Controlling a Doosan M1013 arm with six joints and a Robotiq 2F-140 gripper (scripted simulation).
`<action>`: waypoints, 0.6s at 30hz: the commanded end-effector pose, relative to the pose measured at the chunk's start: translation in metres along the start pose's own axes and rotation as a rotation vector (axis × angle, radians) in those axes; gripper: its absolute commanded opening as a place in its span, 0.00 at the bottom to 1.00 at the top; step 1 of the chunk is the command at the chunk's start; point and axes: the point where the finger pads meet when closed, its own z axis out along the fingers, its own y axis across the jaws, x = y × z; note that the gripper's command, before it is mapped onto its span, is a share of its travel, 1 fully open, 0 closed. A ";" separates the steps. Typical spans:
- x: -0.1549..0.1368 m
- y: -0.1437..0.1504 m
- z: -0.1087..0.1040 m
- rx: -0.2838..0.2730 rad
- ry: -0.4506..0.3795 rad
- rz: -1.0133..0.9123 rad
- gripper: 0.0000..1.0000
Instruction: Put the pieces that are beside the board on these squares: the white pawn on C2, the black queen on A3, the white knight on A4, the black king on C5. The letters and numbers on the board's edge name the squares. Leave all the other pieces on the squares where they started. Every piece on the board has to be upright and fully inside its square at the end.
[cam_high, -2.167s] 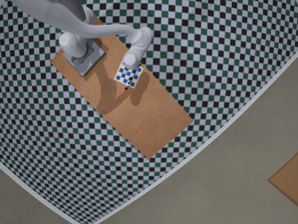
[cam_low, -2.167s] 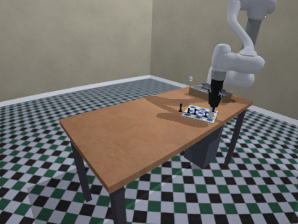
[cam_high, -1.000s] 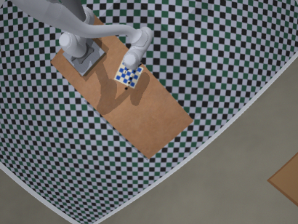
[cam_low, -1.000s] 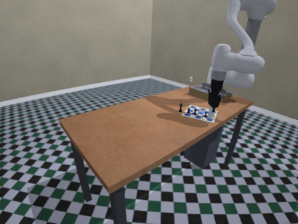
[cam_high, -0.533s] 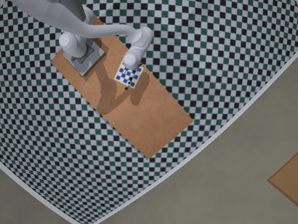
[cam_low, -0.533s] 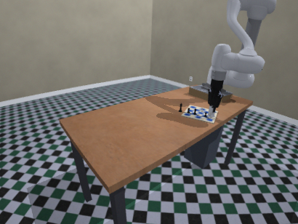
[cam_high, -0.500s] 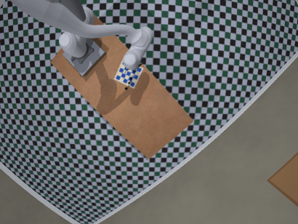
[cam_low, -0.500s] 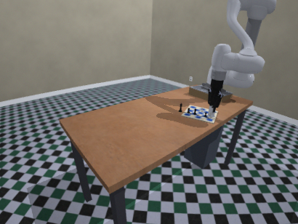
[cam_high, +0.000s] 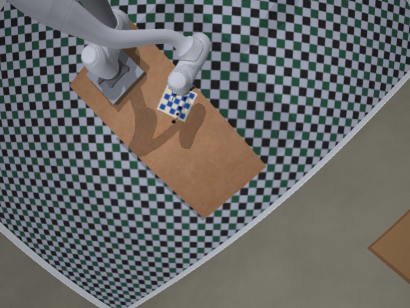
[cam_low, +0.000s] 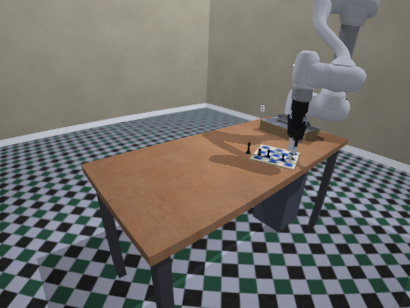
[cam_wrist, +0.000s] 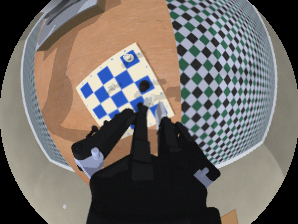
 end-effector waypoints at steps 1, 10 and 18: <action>0.000 0.000 -0.014 0.000 0.000 0.000 0.22; 0.000 0.000 -0.045 0.000 0.000 0.000 0.22; 0.000 0.000 -0.050 0.000 0.000 0.000 1.00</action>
